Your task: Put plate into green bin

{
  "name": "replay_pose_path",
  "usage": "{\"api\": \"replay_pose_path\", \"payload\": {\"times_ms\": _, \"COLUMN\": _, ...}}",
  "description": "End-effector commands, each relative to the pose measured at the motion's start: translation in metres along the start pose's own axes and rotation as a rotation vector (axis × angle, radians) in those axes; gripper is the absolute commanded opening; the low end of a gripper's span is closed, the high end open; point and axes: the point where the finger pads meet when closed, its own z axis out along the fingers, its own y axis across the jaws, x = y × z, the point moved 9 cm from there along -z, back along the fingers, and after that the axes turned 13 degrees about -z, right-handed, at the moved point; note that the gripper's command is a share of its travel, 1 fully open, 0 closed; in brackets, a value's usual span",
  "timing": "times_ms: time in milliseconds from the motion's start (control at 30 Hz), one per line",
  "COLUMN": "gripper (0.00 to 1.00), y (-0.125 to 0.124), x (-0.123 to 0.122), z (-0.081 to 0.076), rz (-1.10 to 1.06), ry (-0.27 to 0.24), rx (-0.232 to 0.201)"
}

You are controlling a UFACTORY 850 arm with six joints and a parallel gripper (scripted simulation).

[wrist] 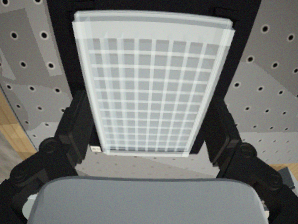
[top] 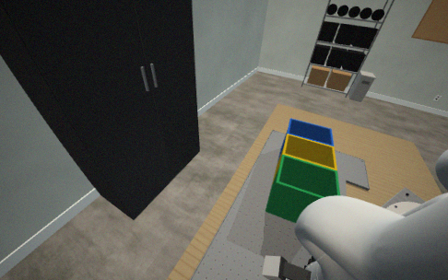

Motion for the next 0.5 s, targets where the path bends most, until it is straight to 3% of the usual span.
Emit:
{"api": "replay_pose_path", "payload": {"times_ms": 0, "gripper": 1.00, "y": -0.0001, "x": 0.0002, "z": 0.0000, "rz": 0.000, "ry": 0.001, "rx": 0.000}}
{"api": "replay_pose_path", "payload": {"times_ms": 233, "gripper": 1.00, "y": -0.0001, "x": 0.0002, "z": -0.0001, "rz": 0.000, "ry": 0.001, "rx": 0.000}}
{"api": "replay_pose_path", "payload": {"times_ms": 267, "gripper": 0.00, "y": -0.0001, "x": 0.0002, "z": -0.0006, "rz": 0.000, "ry": 0.001, "rx": 0.000}}
{"api": "replay_pose_path", "payload": {"times_ms": 467, "gripper": 0.00, "y": -0.0001, "x": 0.0002, "z": -0.0006, "rz": 0.000, "ry": 0.001, "rx": 0.000}}
